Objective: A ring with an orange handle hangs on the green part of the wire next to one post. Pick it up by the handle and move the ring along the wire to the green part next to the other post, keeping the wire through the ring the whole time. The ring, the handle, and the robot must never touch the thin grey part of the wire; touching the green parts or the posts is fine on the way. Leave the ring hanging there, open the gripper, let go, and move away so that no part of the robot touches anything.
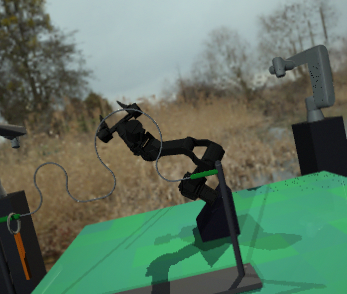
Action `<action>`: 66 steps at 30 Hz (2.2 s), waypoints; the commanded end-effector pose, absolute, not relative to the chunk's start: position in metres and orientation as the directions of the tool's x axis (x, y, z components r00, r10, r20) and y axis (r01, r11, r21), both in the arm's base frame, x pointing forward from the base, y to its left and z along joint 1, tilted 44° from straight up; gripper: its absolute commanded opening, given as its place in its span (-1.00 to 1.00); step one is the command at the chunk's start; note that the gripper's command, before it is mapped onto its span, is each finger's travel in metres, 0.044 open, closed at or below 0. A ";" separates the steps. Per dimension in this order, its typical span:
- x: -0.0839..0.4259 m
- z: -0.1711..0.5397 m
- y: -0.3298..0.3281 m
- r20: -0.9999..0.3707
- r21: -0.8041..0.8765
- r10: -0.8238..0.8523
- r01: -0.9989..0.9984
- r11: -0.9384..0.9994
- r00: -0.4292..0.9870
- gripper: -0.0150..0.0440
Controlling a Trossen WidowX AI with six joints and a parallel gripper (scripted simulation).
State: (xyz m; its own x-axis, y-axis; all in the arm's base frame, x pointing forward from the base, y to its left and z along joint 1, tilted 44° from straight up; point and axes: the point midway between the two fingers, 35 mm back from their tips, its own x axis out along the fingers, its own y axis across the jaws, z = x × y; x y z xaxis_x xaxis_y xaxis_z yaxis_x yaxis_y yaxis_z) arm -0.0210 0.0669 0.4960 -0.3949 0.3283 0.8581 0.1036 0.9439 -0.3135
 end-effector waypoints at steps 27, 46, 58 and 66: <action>-0.090 0.558 -0.195 0.693 0.670 -0.690 0.540 0.509 -0.209 0.05; 0.013 0.514 -0.361 0.374 0.204 -0.834 0.841 0.501 0.406 0.05; 0.107 0.465 -0.417 0.185 -0.264 -0.635 0.660 0.703 0.750 0.05; 0.176 0.424 -0.433 0.085 -0.528 -0.408 0.388 0.756 0.909 0.05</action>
